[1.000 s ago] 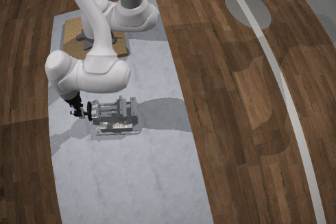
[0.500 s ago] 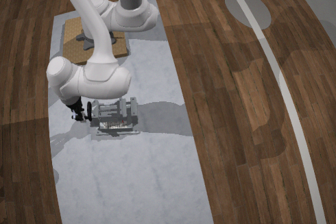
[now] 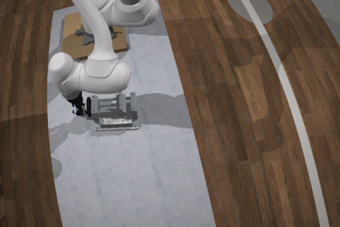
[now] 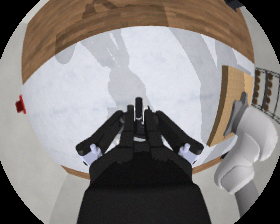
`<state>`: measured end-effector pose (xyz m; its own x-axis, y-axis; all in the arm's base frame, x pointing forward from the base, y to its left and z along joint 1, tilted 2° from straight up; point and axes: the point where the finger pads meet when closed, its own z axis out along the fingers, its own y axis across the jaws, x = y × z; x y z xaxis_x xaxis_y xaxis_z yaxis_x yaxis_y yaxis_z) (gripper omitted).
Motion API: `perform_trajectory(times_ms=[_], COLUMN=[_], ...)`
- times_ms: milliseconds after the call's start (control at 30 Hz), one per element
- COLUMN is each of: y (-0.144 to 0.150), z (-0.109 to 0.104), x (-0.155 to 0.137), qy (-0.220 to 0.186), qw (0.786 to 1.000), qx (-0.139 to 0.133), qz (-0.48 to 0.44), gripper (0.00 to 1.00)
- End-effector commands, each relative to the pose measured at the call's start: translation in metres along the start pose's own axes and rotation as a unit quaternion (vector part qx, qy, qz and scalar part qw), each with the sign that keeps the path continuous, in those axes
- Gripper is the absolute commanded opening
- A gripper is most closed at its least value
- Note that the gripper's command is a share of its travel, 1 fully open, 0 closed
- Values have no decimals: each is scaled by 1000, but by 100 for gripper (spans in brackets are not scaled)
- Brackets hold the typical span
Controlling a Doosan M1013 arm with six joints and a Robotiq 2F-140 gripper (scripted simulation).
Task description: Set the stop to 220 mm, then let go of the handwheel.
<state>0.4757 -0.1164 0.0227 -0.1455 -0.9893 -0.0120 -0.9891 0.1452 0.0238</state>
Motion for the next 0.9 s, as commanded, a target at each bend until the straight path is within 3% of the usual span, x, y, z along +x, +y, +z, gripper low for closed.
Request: perform_trajectory(times_ms=[0, 867], y=[11, 39], z=[4, -8], x=[0, 0], qy=[0, 0], qw=[1000, 1000], qx=[-2, -2], qz=[0, 0], gripper=[4, 4])
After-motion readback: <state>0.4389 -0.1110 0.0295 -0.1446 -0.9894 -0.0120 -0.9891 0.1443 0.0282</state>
